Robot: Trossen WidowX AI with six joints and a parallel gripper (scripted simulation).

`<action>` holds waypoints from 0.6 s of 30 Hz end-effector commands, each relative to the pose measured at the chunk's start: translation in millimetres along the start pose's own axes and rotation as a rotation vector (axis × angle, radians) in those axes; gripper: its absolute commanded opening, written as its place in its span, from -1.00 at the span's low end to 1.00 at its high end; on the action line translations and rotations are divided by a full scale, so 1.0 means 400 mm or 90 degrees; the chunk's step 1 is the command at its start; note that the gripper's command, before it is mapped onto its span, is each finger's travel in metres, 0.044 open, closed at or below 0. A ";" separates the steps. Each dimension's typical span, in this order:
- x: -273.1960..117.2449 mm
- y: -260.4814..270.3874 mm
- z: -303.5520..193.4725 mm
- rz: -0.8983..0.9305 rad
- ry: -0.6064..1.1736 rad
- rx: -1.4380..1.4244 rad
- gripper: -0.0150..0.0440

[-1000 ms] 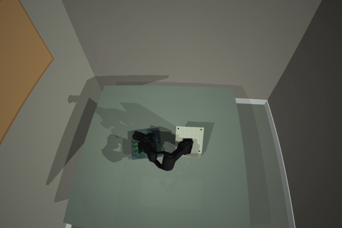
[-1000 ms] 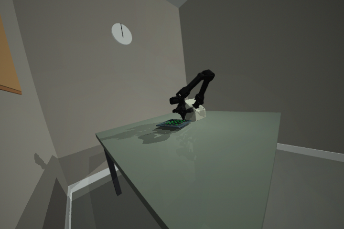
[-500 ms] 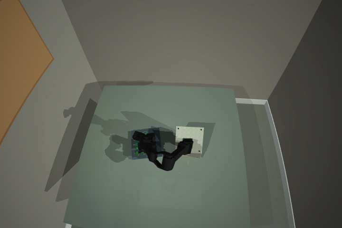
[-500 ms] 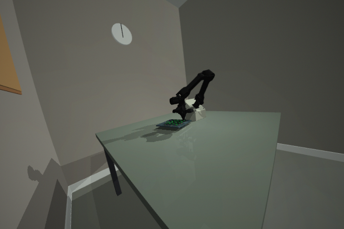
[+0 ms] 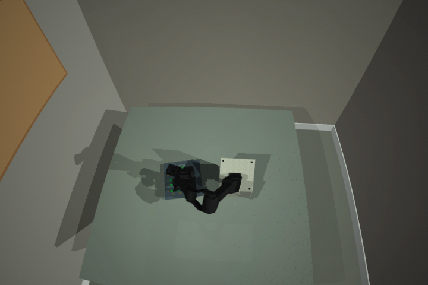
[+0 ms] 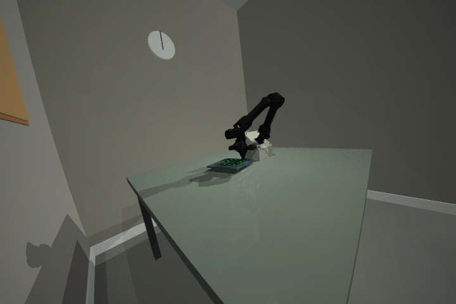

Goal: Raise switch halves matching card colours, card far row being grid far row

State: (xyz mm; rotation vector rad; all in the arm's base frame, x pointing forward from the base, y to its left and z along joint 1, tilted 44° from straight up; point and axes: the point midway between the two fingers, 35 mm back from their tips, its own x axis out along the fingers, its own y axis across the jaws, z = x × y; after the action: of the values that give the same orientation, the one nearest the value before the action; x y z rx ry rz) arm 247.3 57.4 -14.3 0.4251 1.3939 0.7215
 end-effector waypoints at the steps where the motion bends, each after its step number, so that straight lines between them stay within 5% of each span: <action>1: 0.002 0.002 0.000 0.003 -0.001 0.002 -0.49; 7: -0.004 0.000 0.000 0.000 0.000 0.000 -0.49; 12: -0.152 -0.001 -0.005 0.001 -0.016 0.002 -0.49; 18: -0.160 -0.045 -0.005 -0.001 -0.017 0.003 -0.49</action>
State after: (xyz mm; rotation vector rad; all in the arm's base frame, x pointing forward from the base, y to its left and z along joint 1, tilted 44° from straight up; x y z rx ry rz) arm 247.7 12.0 28.9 0.4336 1.3580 0.7154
